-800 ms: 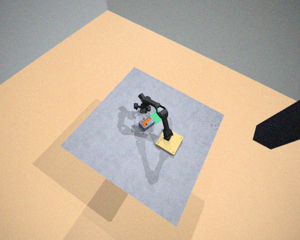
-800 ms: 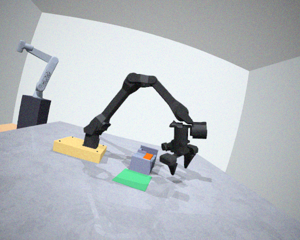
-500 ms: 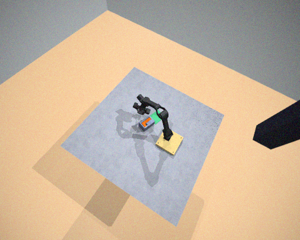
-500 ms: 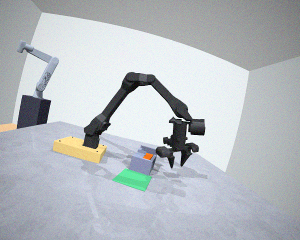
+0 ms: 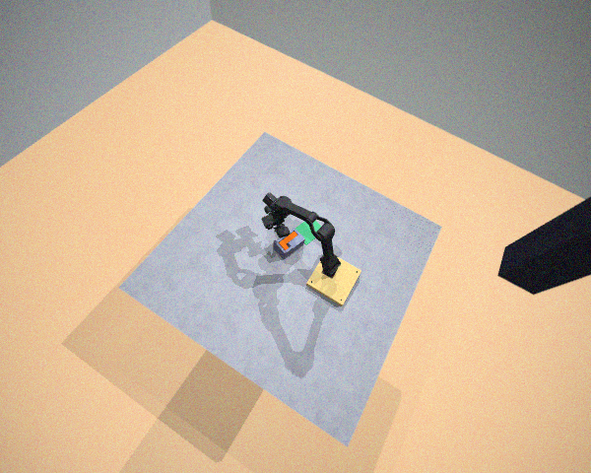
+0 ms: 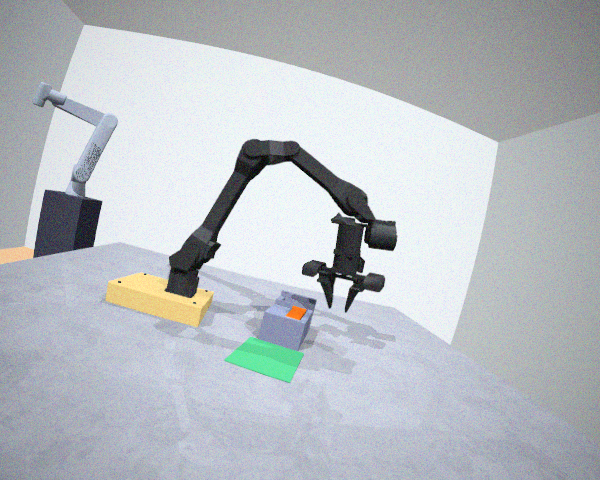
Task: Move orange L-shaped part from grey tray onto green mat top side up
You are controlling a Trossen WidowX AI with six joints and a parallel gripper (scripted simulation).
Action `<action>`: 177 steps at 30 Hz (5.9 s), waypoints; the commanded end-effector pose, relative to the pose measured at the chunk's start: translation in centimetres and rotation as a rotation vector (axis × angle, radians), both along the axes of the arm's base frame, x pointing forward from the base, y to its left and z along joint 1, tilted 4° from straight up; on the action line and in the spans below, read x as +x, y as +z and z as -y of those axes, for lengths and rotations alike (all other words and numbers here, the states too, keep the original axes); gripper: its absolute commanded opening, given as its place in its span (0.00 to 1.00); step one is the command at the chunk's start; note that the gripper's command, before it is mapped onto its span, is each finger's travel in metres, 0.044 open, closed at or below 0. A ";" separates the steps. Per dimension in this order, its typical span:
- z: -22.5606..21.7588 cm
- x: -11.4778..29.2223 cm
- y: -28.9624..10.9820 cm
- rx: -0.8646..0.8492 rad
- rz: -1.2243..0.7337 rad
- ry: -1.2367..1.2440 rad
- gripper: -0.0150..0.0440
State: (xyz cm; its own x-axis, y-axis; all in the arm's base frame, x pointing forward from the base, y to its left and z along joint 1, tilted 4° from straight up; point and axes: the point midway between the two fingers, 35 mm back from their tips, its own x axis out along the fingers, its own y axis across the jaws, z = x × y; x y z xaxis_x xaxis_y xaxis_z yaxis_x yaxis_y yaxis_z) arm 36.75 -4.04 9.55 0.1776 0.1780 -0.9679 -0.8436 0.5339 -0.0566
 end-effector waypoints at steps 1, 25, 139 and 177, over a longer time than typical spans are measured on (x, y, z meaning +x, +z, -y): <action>-4.4 -4.2 3.5 0.044 -0.192 -0.693 0.56; -6.8 -7.9 5.8 0.056 -0.294 -1.311 0.56; -7.0 -7.5 5.8 0.074 -0.280 -1.316 0.56; 0.7 -9.1 4.2 -0.134 -0.116 0.240 0.73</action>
State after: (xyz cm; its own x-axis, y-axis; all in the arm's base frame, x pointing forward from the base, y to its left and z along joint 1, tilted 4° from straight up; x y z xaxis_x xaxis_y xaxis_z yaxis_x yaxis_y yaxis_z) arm 27.78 -4.65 14.47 0.0393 0.0717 -0.9967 -0.9430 0.3326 -0.0132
